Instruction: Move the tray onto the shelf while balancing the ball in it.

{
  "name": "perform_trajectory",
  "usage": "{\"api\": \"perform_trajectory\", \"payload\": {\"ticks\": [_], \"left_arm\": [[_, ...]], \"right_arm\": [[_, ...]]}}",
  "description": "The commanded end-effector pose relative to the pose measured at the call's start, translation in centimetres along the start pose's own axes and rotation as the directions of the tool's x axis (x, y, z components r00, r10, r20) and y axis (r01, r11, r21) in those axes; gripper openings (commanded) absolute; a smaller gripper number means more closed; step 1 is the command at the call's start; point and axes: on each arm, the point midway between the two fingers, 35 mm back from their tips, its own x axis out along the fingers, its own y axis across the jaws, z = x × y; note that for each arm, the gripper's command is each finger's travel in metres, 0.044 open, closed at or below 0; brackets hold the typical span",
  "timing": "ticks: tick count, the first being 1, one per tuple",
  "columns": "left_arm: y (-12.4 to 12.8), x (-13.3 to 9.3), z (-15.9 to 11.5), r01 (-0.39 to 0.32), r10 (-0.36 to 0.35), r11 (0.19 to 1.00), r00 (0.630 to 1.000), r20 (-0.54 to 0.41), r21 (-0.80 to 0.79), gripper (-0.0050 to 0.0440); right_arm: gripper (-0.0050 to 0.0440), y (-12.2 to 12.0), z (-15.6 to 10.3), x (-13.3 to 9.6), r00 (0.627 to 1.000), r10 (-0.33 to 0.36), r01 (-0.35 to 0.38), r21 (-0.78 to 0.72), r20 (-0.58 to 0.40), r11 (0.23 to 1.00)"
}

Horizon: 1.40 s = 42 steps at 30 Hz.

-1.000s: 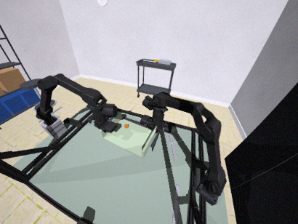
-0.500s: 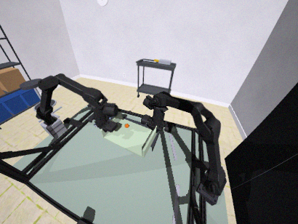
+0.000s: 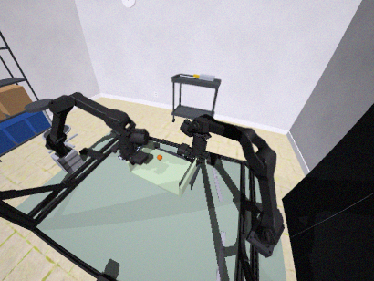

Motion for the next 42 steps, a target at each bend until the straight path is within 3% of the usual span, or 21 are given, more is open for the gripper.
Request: {"api": "perform_trajectory", "payload": {"ticks": [1, 4, 15, 21, 32, 38, 42], "left_arm": [[0.0, -0.2, 0.5, 0.001, -0.001, 1.0, 1.0, 0.014, -0.003, 0.002], [0.0, 0.1, 0.5, 0.001, 0.0, 1.0, 0.999, 0.044, -0.003, 0.002], [0.0, -0.4, 1.0, 0.0, 0.0, 1.0, 1.0, -0.011, -0.003, 0.002], [0.0, 0.1, 1.1, 0.001, -0.001, 1.0, 0.999, 0.044, -0.003, 0.002], [0.0, -0.4, 1.5, 0.0, 0.0, 1.0, 1.0, -0.011, -0.003, 0.002], [0.0, 0.0, 1.7, 0.0, 0.0, 1.0, 0.999, 0.043, -0.003, 0.002], [0.0, -0.1, 1.9, -0.001, 0.001, 1.0, 1.0, 0.022, -0.003, 0.002]], "right_arm": [[0.002, 0.0, 0.5, -0.4, 1.0, 0.001, -0.001, -0.002, 0.016, 1.0], [0.002, 0.0, 0.6, -0.6, 0.999, 0.002, -0.002, -0.002, 0.046, 1.0], [0.002, 0.0, 1.0, -0.2, 1.0, 0.002, -0.002, -0.002, -0.01, 1.0], [0.002, 0.0, 1.1, -0.6, 0.999, 0.002, -0.002, -0.002, 0.045, 1.0], [0.002, 0.0, 1.6, -0.2, 1.0, 0.002, -0.002, -0.003, -0.009, 1.0], [0.002, 0.0, 1.7, -0.6, 0.999, 0.002, -0.002, -0.002, 0.045, 1.0], [0.002, 0.0, 1.9, -0.4, 1.0, 0.003, -0.003, -0.002, 0.024, 1.0]]}}
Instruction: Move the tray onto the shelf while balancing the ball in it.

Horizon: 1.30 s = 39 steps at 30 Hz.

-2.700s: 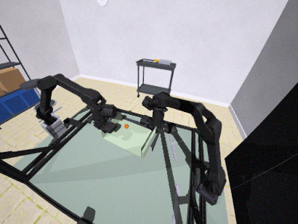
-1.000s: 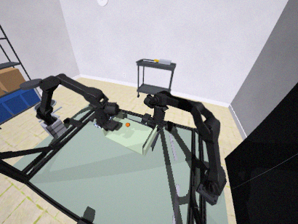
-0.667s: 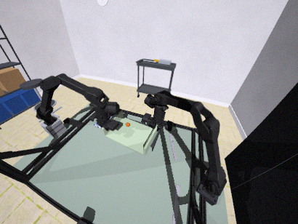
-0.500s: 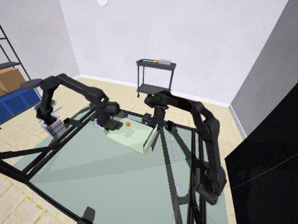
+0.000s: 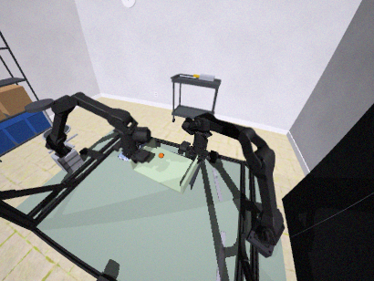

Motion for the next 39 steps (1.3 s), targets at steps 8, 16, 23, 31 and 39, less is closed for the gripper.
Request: {"api": "perform_trajectory", "payload": {"ticks": [8, 16, 23, 31, 39], "left_arm": [[0.0, -0.4, 0.6, 0.001, -0.001, 1.0, 1.0, -0.024, -0.002, 0.002], [0.0, -0.2, 0.9, 0.0, 0.0, 1.0, 1.0, 0.001, -0.002, 0.002], [0.0, -0.3, 1.0, 0.001, -0.001, 1.0, 1.0, -0.015, -0.002, 0.002], [0.0, -0.1, 1.3, 0.002, -0.002, 1.0, 1.0, 0.018, -0.002, 0.002], [0.0, -0.2, 1.5, 0.0, 0.0, 1.0, 1.0, -0.003, -0.002, 0.002]], "right_arm": [[0.002, 0.0, 0.6, -0.1, 1.0, 0.002, -0.002, -0.002, -0.022, 1.0], [0.002, 0.0, 0.9, -0.3, 1.0, 0.002, -0.002, -0.002, 0.002, 1.0], [0.002, 0.0, 1.0, -0.1, 1.0, 0.002, -0.002, -0.002, -0.013, 1.0], [0.002, 0.0, 1.3, -0.4, 1.0, 0.001, -0.001, -0.002, 0.02, 1.0], [0.002, 0.0, 1.5, -0.2, 1.0, 0.002, -0.002, -0.002, -0.001, 1.0]]}}
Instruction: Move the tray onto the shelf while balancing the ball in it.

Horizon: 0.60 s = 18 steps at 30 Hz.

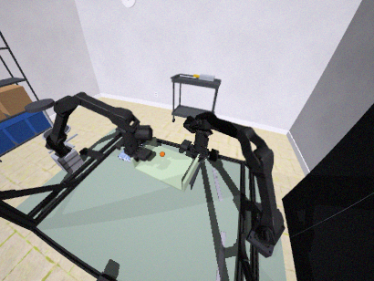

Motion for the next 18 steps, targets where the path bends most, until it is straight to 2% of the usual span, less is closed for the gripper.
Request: {"api": "perform_trajectory", "payload": {"ticks": [1, 3, 8, 18], "left_arm": [[0.0, -0.31, 0.31, 0.0, 0.0, 1.0, 1.0, -0.014, -0.002, 0.002], [0.0, -0.4, 0.51, 0.0, 0.0, 1.0, 1.0, -0.025, -0.002, 0.002], [0.0, -0.03, 0.61, 0.001, -0.001, 1.0, 1.0, 0.022, -0.002, 0.002], [0.0, -0.29, 0.89, 0.0, 0.0, 1.0, 1.0, -0.012, -0.002, 0.002]], "right_arm": [[0.002, 0.03, 0.33, -0.12, 1.0, 0.002, -0.002, -0.002, -0.012, 1.0], [0.002, 0.02, 0.53, -0.03, 1.0, 0.003, -0.003, -0.002, -0.023, 1.0], [0.002, 0.03, 0.63, -0.39, 1.0, 0.002, -0.002, -0.002, 0.024, 1.0], [0.002, 0.02, 0.91, -0.12, 1.0, 0.003, -0.003, -0.002, -0.01, 1.0]]}}
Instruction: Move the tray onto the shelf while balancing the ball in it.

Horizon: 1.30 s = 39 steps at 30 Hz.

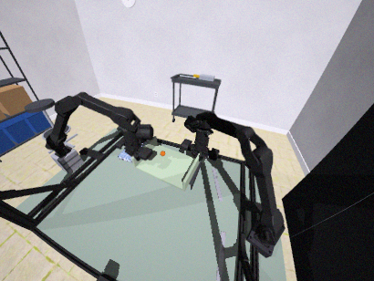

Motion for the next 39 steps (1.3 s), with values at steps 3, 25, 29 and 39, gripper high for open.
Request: {"api": "perform_trajectory", "payload": {"ticks": [3, 25, 29, 39], "left_arm": [[0.0, -0.4, 0.5, 0.0, 0.0, 1.0, 1.0, -0.018, -0.002, 0.002], [0.0, 0.0, 1.2, 0.001, -0.001, 1.0, 1.0, 0.02, -0.002, 0.002], [0.0, -0.2, 1.4, 0.0, 0.0, 1.0, 1.0, 0.005, -0.002, 0.002], [0.0, -0.2, 1.8, 0.001, -0.001, 1.0, 1.0, 0.002, -0.002, 0.002]], "right_arm": [[0.002, 0.0, 0.5, -0.1, 1.0, 0.003, -0.003, -0.002, -0.016, 1.0], [0.002, 0.0, 1.3, -0.4, 1.0, 0.002, -0.002, -0.002, 0.022, 1.0], [0.002, 0.0, 1.4, -0.2, 1.0, 0.003, -0.003, -0.002, 0.007, 1.0], [0.002, 0.0, 1.8, -0.2, 1.0, 0.002, -0.002, -0.002, 0.004, 1.0]]}}
